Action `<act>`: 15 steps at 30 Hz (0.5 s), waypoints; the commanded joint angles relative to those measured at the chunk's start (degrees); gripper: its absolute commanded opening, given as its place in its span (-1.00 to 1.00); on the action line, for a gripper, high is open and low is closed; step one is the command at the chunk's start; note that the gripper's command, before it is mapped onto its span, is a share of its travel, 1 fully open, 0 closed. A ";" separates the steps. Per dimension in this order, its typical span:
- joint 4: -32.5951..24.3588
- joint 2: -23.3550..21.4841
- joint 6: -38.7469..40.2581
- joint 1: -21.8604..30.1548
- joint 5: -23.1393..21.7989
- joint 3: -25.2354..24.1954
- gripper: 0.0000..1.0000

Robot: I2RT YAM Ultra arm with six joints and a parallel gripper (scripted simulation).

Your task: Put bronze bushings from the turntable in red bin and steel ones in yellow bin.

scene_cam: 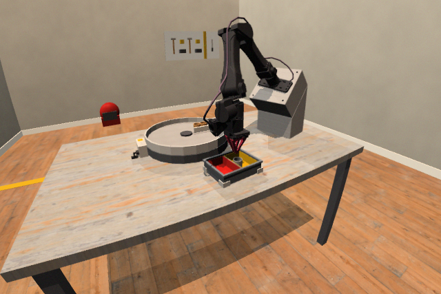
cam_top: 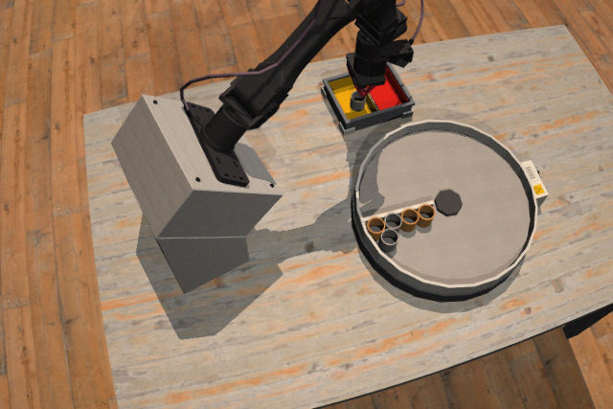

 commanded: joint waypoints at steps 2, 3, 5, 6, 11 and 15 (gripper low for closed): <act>-4.33 -4.92 0.97 1.56 1.41 -0.70 -0.71; -5.07 -5.68 1.09 1.74 1.53 -0.67 -0.71; -5.07 -5.68 1.09 1.74 1.53 -0.67 -0.71; -5.96 -6.51 1.25 1.96 1.70 -0.71 -0.71; -8.47 -8.90 1.72 2.57 2.11 -0.33 -0.71; -9.27 -9.60 1.90 2.78 2.25 0.04 -0.71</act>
